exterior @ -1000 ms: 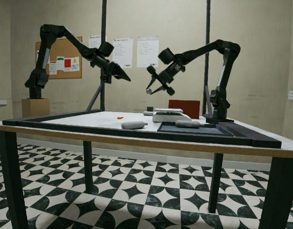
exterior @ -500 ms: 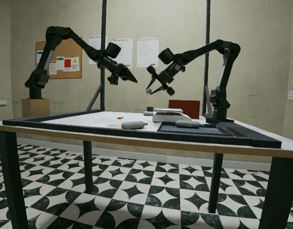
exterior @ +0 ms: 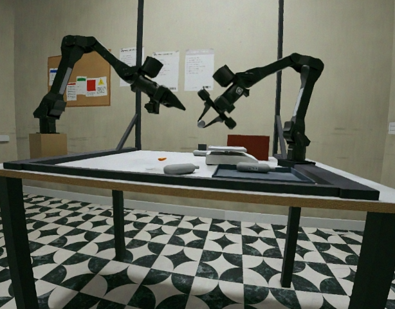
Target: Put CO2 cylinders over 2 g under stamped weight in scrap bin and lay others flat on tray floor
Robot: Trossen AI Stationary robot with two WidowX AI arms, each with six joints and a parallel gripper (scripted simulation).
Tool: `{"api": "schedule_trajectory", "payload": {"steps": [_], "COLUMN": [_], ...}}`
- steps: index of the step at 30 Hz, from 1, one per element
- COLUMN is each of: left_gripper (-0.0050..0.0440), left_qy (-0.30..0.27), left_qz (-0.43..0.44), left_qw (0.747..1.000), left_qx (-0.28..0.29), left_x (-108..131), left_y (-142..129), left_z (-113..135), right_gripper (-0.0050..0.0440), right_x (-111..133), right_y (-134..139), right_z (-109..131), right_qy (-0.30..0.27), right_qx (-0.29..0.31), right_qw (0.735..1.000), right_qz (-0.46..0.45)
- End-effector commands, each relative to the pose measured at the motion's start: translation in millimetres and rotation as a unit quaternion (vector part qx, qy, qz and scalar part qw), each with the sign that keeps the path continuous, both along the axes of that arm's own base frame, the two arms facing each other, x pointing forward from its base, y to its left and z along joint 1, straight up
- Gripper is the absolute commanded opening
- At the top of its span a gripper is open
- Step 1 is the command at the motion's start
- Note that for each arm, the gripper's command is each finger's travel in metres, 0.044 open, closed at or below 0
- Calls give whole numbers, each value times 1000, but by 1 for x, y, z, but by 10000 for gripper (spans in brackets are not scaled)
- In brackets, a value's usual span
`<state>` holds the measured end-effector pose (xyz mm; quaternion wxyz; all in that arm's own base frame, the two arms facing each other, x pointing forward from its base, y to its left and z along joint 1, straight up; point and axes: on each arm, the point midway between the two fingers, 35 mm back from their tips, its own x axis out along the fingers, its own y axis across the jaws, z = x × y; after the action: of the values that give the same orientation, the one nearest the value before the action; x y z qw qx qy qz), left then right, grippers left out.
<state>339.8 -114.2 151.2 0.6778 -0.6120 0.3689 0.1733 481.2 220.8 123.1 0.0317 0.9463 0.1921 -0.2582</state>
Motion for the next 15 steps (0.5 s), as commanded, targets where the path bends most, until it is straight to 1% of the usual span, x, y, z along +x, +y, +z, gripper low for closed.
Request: {"api": "schedule_trajectory", "payload": {"steps": [1, 3, 7, 11, 15], "left_gripper": [-50, -50, -50, -50, -50], "left_qy": [3, 3, 50, 93, 132], "left_qz": [38, 38, 112, 182, 244], "left_qw": [999, 999, 992, 977, 958], "left_qx": [-19, -19, -37, -54, -69], "left_x": [6, 6, 5, 4, 4], "left_y": [-4, -4, -6, -7, -7], "left_z": [17, 17, 17, 17, 17], "right_gripper": [440, 440, 440, 440, 440], "right_x": [-2, -2, -7, -15, -23], "right_y": [-12, -12, -32, -52, -70], "right_z": [33, 33, 55, 76, 94], "right_qy": [-11, -11, 8, 26, 42], "right_qx": [56, 56, 157, 259, 352], "right_qw": [998, 998, 983, 952, 912], "right_qz": [-33, -33, -98, -159, -207]}}
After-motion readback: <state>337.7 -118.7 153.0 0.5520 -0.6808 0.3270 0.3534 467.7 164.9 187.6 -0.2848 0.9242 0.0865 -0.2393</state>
